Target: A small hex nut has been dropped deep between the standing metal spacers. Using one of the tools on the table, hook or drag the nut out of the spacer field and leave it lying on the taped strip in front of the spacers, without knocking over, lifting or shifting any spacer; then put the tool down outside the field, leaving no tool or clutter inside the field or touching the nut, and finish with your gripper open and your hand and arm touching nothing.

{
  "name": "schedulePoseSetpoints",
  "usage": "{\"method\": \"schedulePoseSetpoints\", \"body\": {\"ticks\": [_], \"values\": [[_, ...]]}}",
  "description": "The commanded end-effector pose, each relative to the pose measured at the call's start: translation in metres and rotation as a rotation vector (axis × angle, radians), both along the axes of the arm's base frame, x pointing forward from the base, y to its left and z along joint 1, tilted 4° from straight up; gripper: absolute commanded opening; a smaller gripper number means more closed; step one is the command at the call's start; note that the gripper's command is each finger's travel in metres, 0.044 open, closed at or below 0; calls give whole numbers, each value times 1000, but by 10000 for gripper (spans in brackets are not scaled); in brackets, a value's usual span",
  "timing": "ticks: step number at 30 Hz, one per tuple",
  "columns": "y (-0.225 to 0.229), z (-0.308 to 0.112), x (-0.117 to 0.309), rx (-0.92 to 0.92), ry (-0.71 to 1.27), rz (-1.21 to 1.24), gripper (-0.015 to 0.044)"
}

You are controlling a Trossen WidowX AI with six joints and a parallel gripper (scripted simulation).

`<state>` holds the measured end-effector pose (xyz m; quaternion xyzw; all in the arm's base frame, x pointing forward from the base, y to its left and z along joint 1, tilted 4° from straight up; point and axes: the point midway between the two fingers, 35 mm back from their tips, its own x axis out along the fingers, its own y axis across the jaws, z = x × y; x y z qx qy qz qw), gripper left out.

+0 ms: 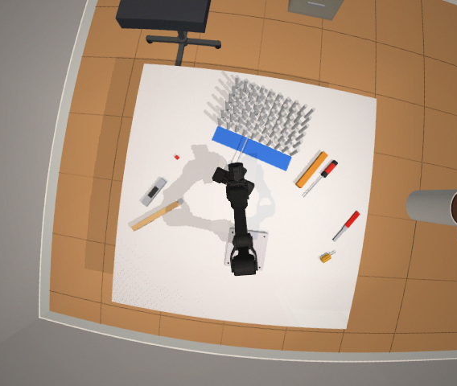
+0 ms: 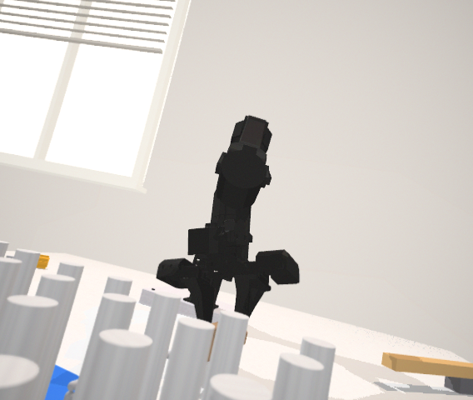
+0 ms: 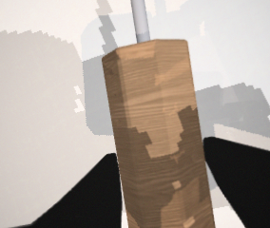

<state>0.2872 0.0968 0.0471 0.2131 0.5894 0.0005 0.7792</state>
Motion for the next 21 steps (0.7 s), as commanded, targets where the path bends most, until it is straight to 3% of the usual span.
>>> {"method": "schedulePoseSetpoints", "body": {"ticks": [1,21], "values": [[1,4,6,5,-13,5,0],[-2,4,20,4,-14,6,0]]}}
